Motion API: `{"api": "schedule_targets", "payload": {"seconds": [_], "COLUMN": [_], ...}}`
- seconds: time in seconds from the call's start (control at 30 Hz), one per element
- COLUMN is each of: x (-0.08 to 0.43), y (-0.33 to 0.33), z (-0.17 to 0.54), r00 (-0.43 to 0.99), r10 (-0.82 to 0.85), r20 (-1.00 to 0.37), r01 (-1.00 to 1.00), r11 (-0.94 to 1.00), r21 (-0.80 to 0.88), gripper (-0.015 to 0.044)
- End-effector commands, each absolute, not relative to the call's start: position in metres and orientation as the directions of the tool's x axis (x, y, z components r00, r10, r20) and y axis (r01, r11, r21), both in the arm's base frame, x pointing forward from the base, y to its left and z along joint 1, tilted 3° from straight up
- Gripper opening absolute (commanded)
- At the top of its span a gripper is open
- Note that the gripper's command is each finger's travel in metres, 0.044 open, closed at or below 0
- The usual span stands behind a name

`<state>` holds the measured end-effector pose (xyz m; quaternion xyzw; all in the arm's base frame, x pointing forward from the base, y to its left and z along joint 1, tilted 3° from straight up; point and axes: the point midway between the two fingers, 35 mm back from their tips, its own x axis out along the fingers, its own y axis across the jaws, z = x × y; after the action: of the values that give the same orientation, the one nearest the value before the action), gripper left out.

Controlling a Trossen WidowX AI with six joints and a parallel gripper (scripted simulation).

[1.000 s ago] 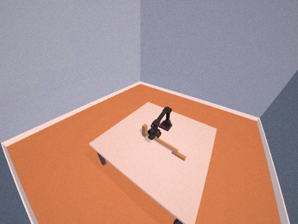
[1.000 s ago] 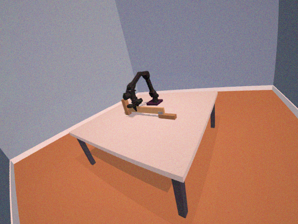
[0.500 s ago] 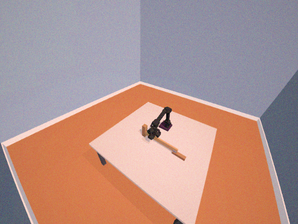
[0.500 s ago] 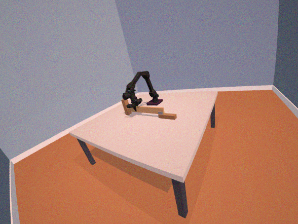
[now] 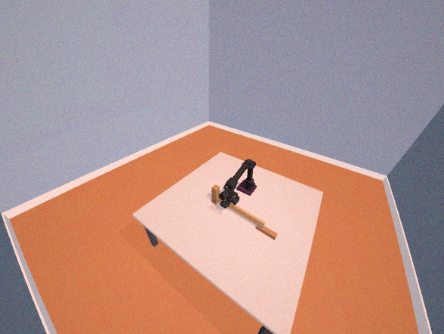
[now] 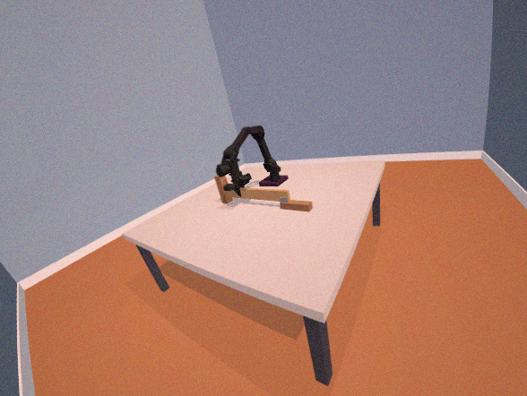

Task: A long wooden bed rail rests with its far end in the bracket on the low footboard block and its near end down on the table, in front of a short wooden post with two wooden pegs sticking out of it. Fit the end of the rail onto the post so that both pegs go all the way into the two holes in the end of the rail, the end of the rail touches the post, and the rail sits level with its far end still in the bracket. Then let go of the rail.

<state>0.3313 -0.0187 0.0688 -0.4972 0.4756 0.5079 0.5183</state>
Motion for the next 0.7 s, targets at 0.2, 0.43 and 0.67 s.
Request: {"api": "schedule_targets", "payload": {"seconds": [0.2, 0.43, 0.67], "x": [0.3332, 0.3332, 0.3331], "y": [-0.0235, -0.0227, -0.0204], "z": [0.0691, 0.069, 0.069], "r00": [0.041, 0.041, 0.041], "r10": [0.052, 0.052, 0.052], "r20": [-0.998, -0.998, -0.998], "r01": [-0.999, -0.999, -0.999], "r11": [-0.01, -0.01, -0.01], "r21": [-0.042, -0.042, -0.042], "gripper": [0.0, 0.0, 0.0]}}
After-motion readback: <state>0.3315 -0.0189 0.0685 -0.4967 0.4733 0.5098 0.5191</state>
